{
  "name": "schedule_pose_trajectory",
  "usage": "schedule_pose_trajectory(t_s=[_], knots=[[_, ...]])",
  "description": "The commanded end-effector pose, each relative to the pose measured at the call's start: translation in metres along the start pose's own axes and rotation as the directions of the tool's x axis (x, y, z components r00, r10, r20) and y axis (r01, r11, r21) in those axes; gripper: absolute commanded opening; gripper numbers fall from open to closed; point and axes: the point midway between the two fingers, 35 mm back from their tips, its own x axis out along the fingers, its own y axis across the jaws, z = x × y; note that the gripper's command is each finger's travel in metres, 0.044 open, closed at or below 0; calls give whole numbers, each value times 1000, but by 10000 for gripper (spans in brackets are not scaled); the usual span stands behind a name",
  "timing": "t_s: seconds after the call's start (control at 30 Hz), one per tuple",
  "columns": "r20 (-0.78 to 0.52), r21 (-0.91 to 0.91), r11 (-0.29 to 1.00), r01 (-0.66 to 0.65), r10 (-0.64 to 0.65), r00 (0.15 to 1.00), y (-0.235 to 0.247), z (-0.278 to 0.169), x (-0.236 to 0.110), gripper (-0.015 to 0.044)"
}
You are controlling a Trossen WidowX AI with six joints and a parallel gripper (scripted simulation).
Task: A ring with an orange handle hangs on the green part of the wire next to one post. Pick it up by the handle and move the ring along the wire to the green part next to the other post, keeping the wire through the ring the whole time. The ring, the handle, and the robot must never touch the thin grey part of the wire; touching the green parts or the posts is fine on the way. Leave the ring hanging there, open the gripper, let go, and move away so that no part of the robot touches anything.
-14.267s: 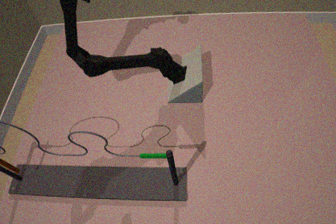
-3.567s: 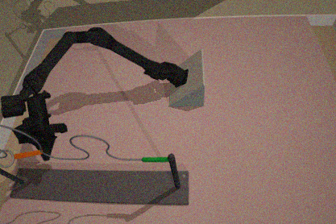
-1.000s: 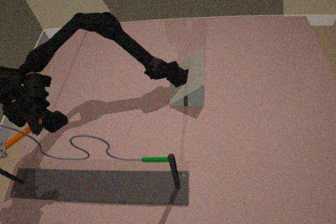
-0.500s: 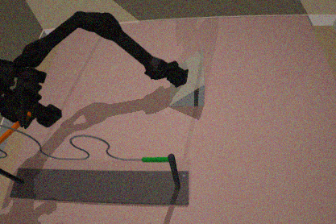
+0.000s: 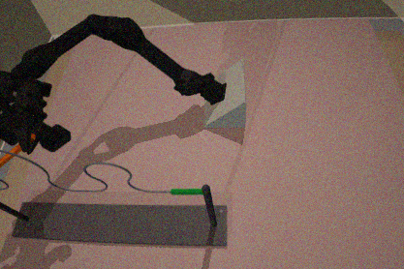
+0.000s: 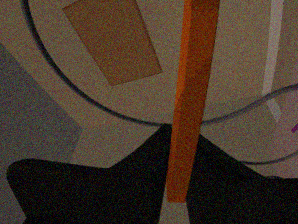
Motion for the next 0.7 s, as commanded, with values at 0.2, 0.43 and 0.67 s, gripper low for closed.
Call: schedule_pose_trajectory(t_s=[0.2,0.43,0.67], knots=[[9,-107,993,51,-50,999,-2,1,0,-150],[16,-184,979,90,-88,996,-5,1,0,-150],[27,-260,957,129,-126,992,-8,2,0,-150]])
